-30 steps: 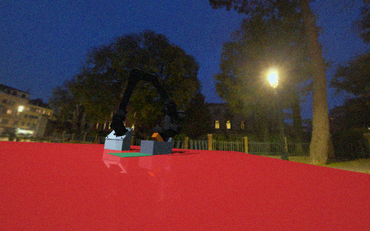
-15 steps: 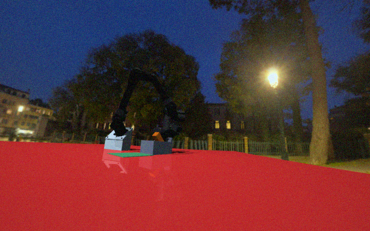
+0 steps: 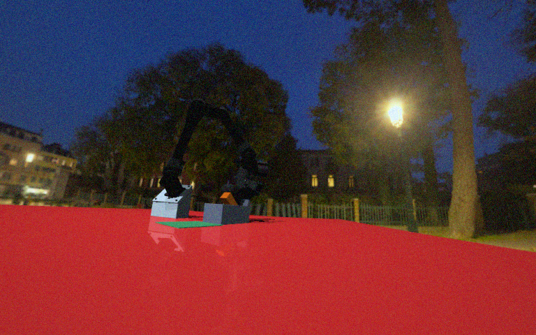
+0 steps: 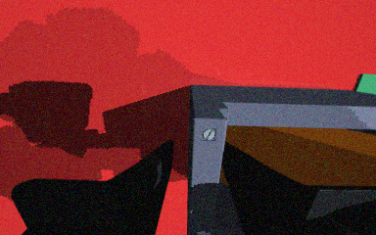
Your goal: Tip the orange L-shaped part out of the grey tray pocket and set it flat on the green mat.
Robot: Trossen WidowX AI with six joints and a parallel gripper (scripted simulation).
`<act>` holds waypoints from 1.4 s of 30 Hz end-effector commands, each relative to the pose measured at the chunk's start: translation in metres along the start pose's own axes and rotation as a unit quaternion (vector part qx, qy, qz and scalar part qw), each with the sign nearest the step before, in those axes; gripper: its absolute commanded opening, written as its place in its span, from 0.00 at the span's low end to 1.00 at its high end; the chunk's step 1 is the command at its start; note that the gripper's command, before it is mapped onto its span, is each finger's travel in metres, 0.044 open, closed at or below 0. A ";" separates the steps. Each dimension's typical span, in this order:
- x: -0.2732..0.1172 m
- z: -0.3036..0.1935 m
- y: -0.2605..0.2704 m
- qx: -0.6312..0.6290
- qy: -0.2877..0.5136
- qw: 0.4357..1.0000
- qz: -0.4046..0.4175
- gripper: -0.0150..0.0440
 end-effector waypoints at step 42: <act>-0.102 -0.001 -0.003 -0.004 0.001 1.000 -0.002 0.56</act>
Point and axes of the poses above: the point midway between the two fingers, 35 mm back from their tips, its own x axis out along the fingers, its own y axis across the jaws, z = x × y, the point moved 7 cm from there along -x, back along the fingers, and after that the axes turned 3 degrees about -x, right-handed, at the moved point
